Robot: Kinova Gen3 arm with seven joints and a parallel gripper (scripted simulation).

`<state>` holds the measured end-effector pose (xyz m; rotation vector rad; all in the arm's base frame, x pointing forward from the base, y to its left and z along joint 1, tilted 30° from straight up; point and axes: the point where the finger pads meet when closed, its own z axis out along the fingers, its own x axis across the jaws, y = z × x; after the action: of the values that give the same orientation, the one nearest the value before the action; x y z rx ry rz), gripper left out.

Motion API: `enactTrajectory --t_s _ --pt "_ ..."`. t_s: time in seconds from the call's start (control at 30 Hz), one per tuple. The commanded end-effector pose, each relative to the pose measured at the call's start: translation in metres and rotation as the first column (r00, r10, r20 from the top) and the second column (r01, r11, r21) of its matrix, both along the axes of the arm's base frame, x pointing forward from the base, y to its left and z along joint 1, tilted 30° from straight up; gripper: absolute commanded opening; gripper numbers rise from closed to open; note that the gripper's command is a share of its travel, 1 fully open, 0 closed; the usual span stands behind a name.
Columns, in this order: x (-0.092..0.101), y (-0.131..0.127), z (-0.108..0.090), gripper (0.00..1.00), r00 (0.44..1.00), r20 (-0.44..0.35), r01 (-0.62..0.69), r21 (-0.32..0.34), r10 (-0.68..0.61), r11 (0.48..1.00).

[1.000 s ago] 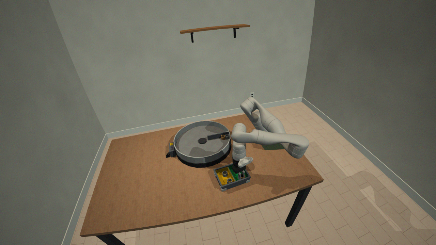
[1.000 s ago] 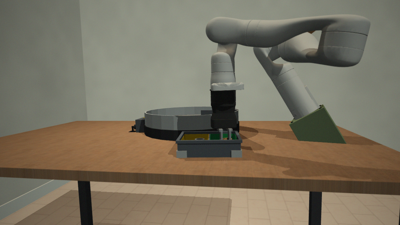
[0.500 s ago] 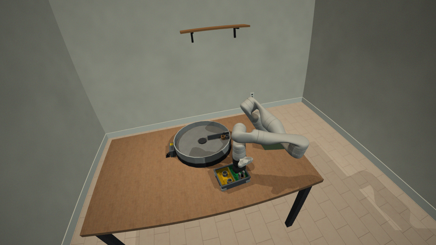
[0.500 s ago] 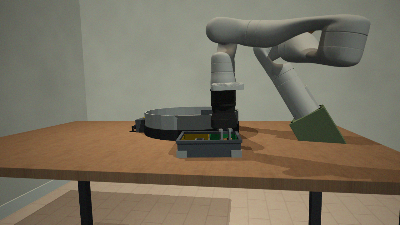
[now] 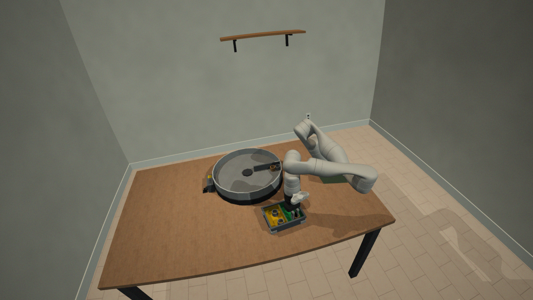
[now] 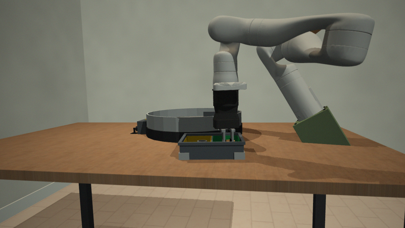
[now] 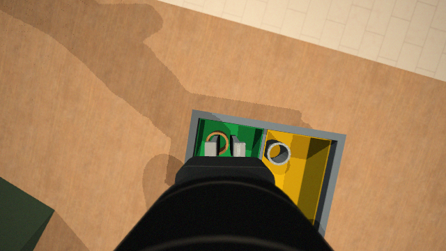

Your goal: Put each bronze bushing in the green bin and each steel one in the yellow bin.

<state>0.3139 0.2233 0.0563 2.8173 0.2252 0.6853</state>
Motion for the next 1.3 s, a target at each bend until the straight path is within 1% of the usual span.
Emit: enactTrajectory --t_s 0.0,1.27 --pt "0.0 0.001 0.001 0.42 1.0 0.001 -0.001 0.004 0.001 1.0" --pt "-0.006 0.003 0.012 0.42 1.0 0.001 -0.001 0.004 0.001 1.0"
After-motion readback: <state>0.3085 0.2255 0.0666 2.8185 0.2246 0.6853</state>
